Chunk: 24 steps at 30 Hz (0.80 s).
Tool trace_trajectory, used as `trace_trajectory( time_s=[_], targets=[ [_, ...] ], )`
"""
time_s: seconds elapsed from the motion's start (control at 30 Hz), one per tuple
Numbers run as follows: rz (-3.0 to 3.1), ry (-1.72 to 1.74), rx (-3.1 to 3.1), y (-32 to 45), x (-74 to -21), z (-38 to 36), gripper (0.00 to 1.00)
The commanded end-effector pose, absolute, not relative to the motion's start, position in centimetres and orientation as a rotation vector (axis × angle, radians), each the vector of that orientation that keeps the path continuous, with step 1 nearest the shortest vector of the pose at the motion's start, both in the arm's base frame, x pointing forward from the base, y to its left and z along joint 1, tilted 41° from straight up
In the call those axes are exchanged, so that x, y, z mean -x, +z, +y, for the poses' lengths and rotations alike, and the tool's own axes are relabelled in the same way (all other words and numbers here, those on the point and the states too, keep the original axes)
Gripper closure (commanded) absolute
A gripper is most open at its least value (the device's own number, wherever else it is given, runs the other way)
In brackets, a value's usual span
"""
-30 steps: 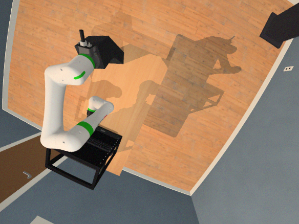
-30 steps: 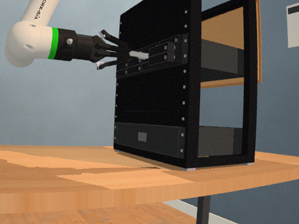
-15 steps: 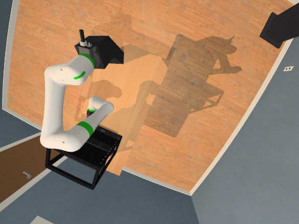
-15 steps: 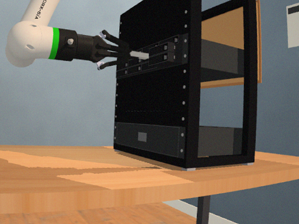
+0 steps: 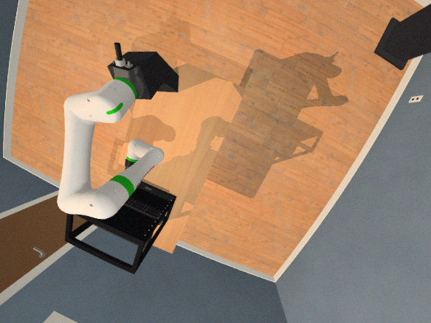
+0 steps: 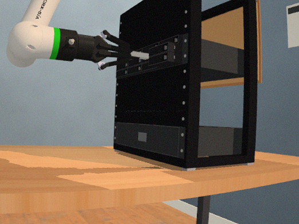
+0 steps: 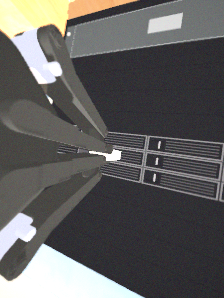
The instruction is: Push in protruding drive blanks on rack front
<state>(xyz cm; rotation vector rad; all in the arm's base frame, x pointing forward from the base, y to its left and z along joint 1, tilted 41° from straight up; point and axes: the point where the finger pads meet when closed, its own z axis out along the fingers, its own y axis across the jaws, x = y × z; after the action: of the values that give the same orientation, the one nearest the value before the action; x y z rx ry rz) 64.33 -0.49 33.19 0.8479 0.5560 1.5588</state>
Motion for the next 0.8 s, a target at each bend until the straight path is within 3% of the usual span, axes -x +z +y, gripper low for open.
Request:
trace_trajectory(
  time_s=[0.0, 0.77],
  targets=[
    [0.555, 1.559, -0.847, 33.26, -64.32, -0.52, 0.90],
    [0.555, 1.559, -0.847, 33.62, -64.77, -0.58, 0.90]
  ],
)
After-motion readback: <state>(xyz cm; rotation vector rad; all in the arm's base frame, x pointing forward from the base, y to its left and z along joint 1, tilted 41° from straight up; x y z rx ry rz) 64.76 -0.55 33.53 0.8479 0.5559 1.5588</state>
